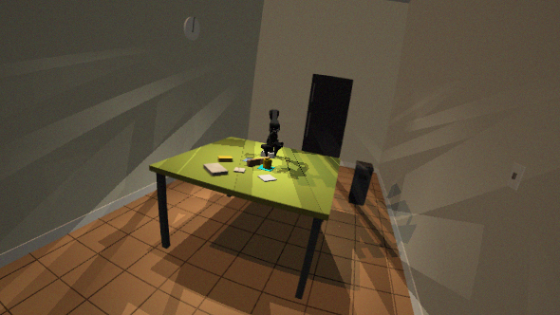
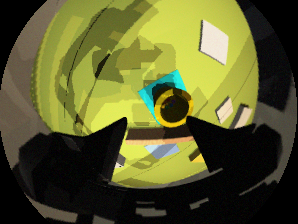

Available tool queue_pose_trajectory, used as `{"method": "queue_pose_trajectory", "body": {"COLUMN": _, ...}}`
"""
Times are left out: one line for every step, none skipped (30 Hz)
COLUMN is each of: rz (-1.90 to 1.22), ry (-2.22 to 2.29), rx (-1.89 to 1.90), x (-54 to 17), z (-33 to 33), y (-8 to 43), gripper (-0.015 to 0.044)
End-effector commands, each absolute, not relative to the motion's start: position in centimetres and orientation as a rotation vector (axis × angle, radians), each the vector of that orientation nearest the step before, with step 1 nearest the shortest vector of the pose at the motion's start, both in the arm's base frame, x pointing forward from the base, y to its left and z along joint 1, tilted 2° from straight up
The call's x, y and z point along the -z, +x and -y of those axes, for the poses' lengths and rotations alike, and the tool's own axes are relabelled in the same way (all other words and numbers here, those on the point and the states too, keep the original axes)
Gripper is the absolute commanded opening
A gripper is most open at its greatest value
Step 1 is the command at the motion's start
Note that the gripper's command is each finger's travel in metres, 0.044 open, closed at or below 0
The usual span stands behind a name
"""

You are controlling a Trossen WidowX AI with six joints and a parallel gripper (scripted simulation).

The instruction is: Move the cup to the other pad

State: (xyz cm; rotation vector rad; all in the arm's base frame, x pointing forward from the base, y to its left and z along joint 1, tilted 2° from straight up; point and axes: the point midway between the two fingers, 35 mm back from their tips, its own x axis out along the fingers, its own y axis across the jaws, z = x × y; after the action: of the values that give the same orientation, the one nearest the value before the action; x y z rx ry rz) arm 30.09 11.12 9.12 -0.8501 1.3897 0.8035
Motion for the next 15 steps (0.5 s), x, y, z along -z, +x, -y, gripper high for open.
{"method": "queue_pose_trajectory", "body": {"rz": -1.378, "ry": -0.85, "rx": -0.798, "x": -10.5, "z": -11.3, "y": 30.3, "gripper": 0.044}}
{"method": "queue_pose_trajectory", "body": {"rz": -1.378, "ry": -0.85, "rx": -0.797, "x": -10.9, "z": -11.3, "y": 30.3, "gripper": 0.044}}
{"method": "queue_pose_trajectory", "body": {"rz": -1.377, "ry": -0.85, "rx": -0.796, "x": -11.3, "z": -11.3, "y": 30.3, "gripper": 0.044}}
{"method": "queue_pose_trajectory", "body": {"rz": -1.377, "ry": -0.85, "rx": -0.796, "x": -11.7, "z": -11.3, "y": 30.2, "gripper": 0.044}}
{"method": "queue_pose_trajectory", "body": {"rz": -1.377, "ry": -0.85, "rx": -0.795, "x": -12.1, "z": -11.3, "y": 30.2, "gripper": 0.044}}
{"method": "queue_pose_trajectory", "body": {"rz": -1.377, "ry": -0.85, "rx": -0.795, "x": -12.5, "z": -11.3, "y": 30.2, "gripper": 0.044}}
{"method": "queue_pose_trajectory", "body": {"rz": -1.377, "ry": -0.85, "rx": -0.794, "x": -12.9, "z": -11.3, "y": 30.1, "gripper": 0.044}}
{"method": "queue_pose_trajectory", "body": {"rz": -1.376, "ry": -0.85, "rx": -0.794, "x": -13.2, "z": -11.3, "y": 30.1, "gripper": 0.044}}
{"method": "queue_pose_trajectory", "body": {"rz": -1.376, "ry": -0.85, "rx": -0.793, "x": -13.5, "z": -11.3, "y": 30.1, "gripper": 0.044}}
{"method": "queue_pose_trajectory", "body": {"rz": -1.376, "ry": -0.85, "rx": -0.793, "x": -13.8, "z": -11.3, "y": 30.1, "gripper": 0.044}}
{"method": "queue_pose_trajectory", "body": {"rz": -1.376, "ry": -0.85, "rx": -0.792, "x": -14.2, "z": -11.3, "y": 30.0, "gripper": 0.044}}
{"method": "queue_pose_trajectory", "body": {"rz": -1.376, "ry": -0.85, "rx": -0.792, "x": -14.5, "z": -11.3, "y": 30.0, "gripper": 0.044}}
{"method": "queue_pose_trajectory", "body": {"rz": -1.376, "ry": -0.85, "rx": -0.791, "x": -14.8, "z": -11.3, "y": 29.9, "gripper": 0.044}}
{"method": "queue_pose_trajectory", "body": {"rz": -1.376, "ry": -0.85, "rx": -0.791, "x": -14.9, "z": -11.3, "y": 29.9, "gripper": 0.044}}
{"method": "queue_pose_trajectory", "body": {"rz": -1.376, "ry": -0.85, "rx": -0.791, "x": -15.0, "z": -11.3, "y": 29.9, "gripper": 0.044}}
